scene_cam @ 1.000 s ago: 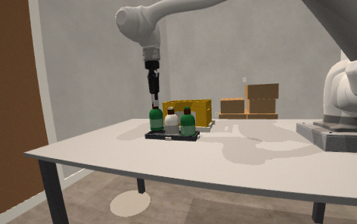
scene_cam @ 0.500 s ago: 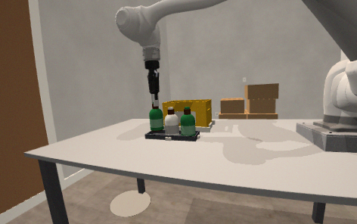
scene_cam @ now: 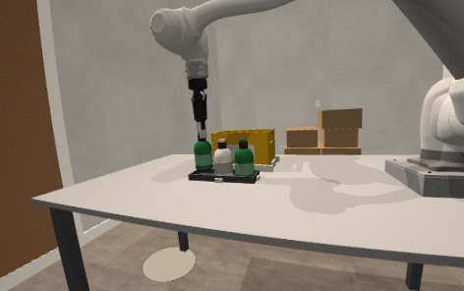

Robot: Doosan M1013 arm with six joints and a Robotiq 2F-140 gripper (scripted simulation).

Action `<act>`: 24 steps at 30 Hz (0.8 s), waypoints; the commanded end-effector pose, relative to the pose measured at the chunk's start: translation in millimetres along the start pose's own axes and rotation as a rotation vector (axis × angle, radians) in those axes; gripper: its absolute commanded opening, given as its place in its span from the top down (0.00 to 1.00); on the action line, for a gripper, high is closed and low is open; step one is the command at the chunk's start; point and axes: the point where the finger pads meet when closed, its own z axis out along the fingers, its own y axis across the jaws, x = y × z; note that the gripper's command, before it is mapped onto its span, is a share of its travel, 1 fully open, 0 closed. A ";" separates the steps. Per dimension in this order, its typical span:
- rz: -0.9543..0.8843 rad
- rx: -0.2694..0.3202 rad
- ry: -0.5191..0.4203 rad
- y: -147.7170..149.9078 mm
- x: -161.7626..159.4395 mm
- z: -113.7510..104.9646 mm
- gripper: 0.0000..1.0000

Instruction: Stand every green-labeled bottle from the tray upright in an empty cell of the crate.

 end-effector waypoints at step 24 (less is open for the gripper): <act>0.006 0.001 -0.004 -0.7 -0.2 -23.5 1.00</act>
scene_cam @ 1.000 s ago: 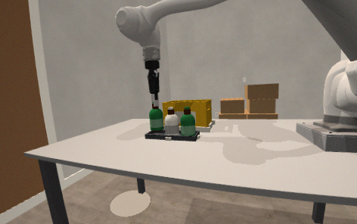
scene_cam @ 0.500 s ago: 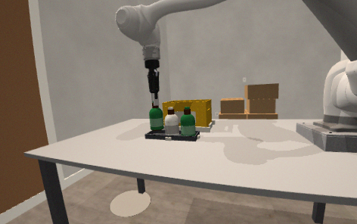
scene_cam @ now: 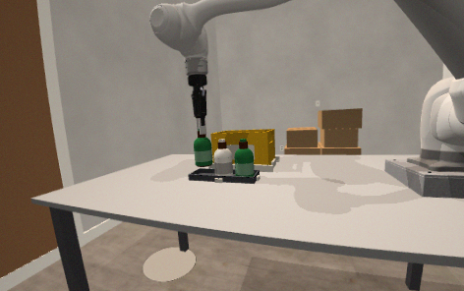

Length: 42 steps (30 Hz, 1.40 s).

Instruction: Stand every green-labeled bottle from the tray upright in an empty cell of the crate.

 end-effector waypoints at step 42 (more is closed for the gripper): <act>0.004 0.000 -0.005 0.0 -1.2 -37.3 1.00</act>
